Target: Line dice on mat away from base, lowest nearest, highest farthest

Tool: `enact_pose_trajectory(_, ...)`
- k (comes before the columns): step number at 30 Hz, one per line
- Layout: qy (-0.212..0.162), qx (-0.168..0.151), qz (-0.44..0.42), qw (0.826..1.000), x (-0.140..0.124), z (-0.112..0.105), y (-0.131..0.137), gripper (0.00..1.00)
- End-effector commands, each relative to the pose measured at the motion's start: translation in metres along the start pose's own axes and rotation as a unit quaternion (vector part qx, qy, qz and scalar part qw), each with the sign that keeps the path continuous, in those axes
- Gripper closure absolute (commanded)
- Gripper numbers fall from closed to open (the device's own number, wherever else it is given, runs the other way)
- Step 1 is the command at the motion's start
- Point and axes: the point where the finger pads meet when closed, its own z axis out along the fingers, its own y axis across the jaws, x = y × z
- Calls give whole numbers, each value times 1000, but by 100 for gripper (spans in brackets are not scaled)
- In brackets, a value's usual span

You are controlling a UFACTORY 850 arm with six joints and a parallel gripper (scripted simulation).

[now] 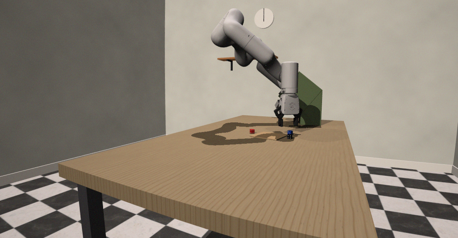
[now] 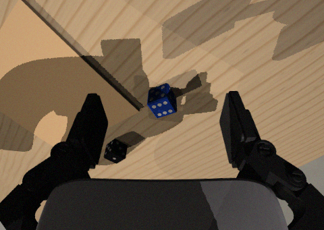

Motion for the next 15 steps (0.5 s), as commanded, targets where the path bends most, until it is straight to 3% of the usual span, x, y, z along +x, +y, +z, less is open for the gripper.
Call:
enact_pose_trajectory(1, 0, 0, 0, 1000, 0, 0, 0, 0)
enact_pose_trajectory(15, 0, 0, 0, 1000, -6, 0, -4, 0)
